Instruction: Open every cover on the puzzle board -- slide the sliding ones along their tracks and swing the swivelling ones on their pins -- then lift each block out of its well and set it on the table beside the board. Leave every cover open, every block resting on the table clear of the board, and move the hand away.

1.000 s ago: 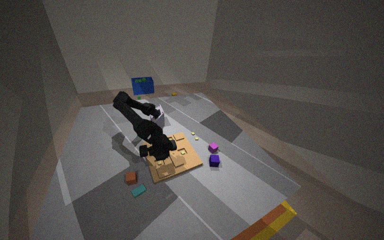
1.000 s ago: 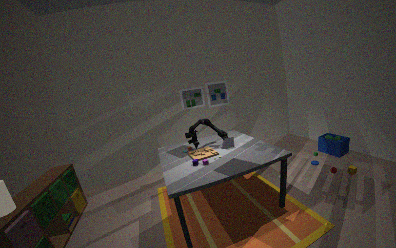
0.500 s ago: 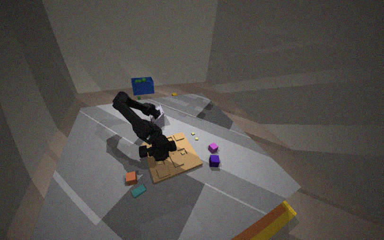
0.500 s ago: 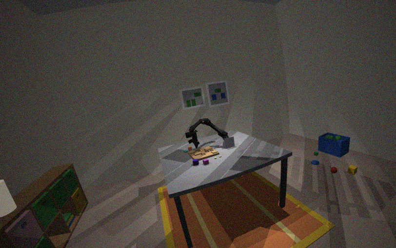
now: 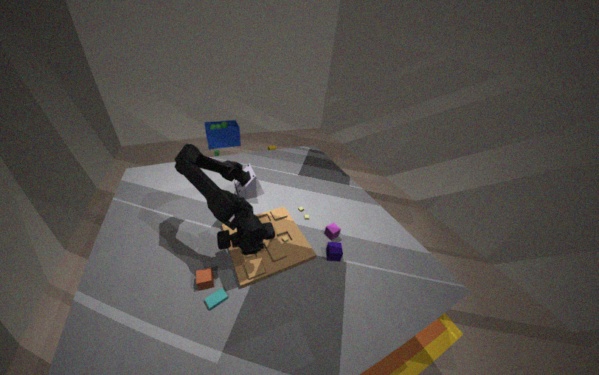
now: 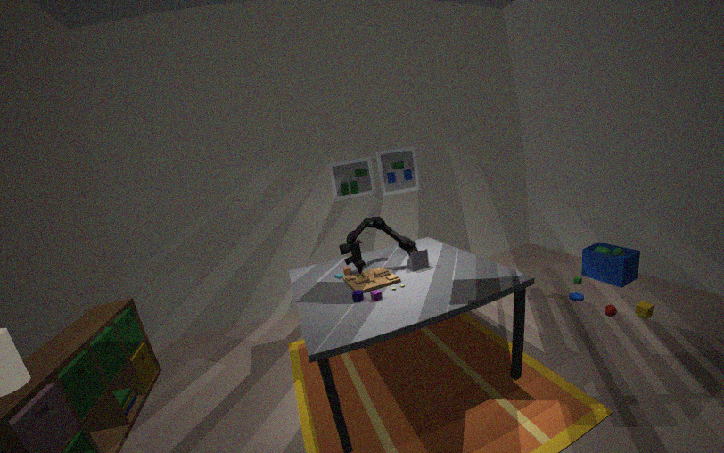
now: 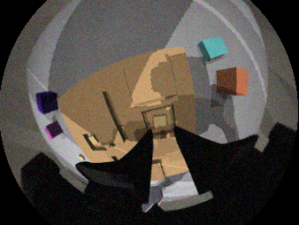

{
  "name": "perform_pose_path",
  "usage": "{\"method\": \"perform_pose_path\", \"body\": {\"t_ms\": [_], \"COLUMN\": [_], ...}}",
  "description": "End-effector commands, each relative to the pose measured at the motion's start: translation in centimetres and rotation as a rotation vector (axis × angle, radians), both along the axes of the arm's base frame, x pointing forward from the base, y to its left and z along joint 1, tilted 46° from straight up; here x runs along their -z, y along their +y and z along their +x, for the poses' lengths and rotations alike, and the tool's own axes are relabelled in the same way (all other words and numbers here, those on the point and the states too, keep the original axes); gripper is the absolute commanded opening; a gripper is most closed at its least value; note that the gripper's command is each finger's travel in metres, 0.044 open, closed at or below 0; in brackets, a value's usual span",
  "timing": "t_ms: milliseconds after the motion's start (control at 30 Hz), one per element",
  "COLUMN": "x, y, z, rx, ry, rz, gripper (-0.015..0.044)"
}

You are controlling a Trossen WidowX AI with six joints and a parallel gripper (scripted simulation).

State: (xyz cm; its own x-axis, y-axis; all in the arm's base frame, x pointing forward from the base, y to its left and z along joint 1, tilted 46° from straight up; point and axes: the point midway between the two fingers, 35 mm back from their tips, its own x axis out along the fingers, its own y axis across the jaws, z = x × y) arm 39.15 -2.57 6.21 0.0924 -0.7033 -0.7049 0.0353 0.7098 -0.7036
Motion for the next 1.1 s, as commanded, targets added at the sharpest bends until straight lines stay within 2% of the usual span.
{"method": "perform_pose_path", "body": {"t_ms": [0,1067], "x": [0.0,1.5], "y": [-0.1,-1.5], "z": [0.0,0.2], "rx": [-0.003,-0.003], "ry": [0.004,0.004], "rz": [-0.004,-0.005], "gripper": [0.0144,0.0144]}}
